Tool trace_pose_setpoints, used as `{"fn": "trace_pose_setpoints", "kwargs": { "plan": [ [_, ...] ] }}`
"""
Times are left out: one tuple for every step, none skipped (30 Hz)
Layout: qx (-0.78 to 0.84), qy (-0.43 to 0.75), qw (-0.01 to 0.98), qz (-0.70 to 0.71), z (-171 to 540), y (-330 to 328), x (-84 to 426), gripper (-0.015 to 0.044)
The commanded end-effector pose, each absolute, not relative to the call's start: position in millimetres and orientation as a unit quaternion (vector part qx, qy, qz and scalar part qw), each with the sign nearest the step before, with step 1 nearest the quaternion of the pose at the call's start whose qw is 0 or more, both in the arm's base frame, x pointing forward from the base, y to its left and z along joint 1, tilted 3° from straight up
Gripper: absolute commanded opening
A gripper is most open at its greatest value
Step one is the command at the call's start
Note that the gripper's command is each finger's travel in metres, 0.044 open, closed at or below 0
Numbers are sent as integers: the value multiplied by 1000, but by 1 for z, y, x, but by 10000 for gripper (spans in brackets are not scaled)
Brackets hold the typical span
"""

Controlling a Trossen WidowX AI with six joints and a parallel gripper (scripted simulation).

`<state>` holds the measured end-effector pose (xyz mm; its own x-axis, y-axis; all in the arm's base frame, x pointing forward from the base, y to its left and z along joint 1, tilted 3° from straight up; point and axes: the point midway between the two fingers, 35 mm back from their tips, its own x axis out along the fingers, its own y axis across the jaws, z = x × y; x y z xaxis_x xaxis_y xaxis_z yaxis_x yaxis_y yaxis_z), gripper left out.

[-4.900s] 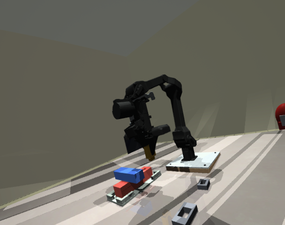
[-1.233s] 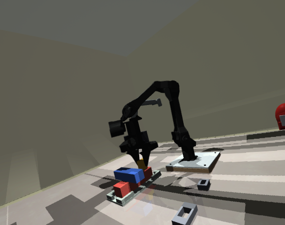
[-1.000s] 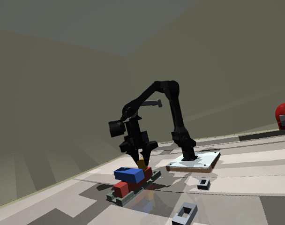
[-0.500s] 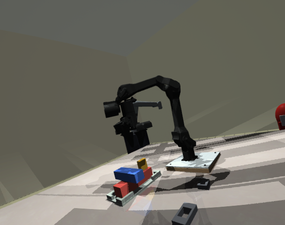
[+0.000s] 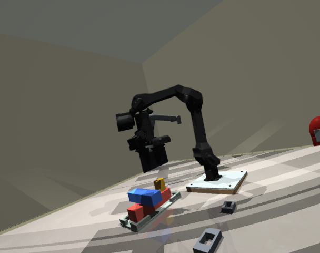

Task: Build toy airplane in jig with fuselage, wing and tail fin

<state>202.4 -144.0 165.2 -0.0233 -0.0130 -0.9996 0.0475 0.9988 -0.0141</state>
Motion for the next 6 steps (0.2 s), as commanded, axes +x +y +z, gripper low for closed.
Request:
{"fn": "trace_pose_setpoints", "kwargs": {
  "plan": [
    [13, 716, 697, -23, 166, -144, 202, 260],
    [13, 716, 697, -23, 166, -144, 202, 260],
    [13, 716, 697, -23, 166, -144, 202, 260],
    [13, 716, 697, -23, 166, -144, 202, 260],
    [13, 716, 697, -23, 166, -144, 202, 260],
    [13, 716, 697, -23, 166, -144, 202, 260]
  ]
}}
